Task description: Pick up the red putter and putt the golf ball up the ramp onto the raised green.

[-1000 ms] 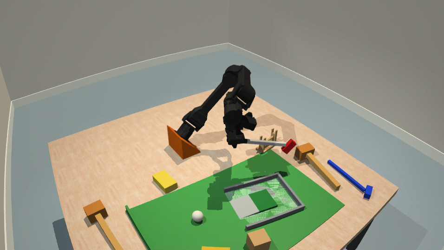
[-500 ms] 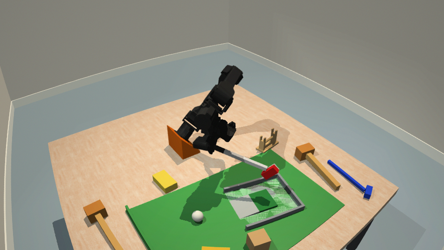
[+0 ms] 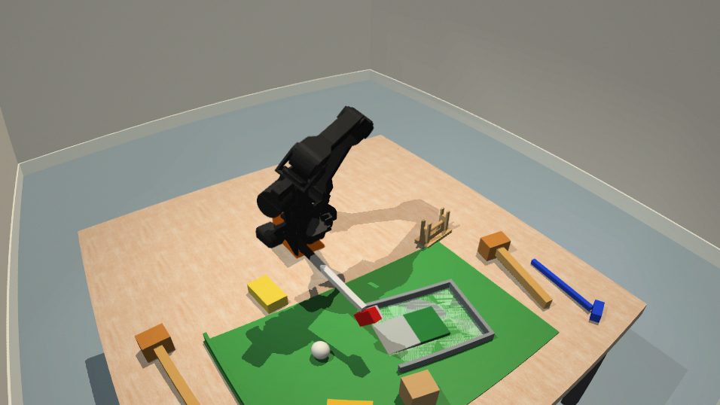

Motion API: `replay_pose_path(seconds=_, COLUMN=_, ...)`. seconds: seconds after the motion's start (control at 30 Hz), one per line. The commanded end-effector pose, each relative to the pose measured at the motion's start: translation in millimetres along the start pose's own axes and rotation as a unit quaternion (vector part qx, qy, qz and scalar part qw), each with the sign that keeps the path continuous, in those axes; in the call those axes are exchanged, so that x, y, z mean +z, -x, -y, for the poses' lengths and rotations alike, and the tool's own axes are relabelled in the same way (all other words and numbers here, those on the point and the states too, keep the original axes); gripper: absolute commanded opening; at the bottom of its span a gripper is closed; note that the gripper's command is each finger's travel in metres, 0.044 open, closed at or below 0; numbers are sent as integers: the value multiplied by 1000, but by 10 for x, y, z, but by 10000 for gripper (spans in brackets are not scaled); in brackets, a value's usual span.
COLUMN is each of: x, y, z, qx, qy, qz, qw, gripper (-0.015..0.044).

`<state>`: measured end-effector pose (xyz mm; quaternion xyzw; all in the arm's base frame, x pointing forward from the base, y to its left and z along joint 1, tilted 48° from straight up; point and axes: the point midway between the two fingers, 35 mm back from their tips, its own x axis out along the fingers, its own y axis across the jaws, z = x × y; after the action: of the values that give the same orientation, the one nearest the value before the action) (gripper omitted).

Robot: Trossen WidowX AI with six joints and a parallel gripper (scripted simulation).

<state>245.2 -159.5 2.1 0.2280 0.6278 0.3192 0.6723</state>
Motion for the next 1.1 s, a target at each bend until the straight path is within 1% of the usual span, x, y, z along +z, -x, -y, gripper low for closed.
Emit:
replay_pose_path(seconds=0.0, x=-168, y=2, z=258, qx=-1, qy=-63, qz=-1, qw=998, gripper=0)
replay_pose_path(seconds=0.3, x=-547, y=-88, z=664, qx=8, qy=-176, qz=-16, qw=984, gripper=0)
replay_pose_path(seconds=0.53, x=-554, y=-128, z=673, qx=9, qy=-178, qz=-16, qw=984, gripper=0)
replay_pose_path(seconds=0.83, x=-561, y=-463, z=665, qx=9, qy=-178, qz=-16, qw=984, gripper=0)
replay_pose_path(seconds=1.07, x=-562, y=-529, z=664, qx=9, qy=-178, qz=-16, qw=984, gripper=0)
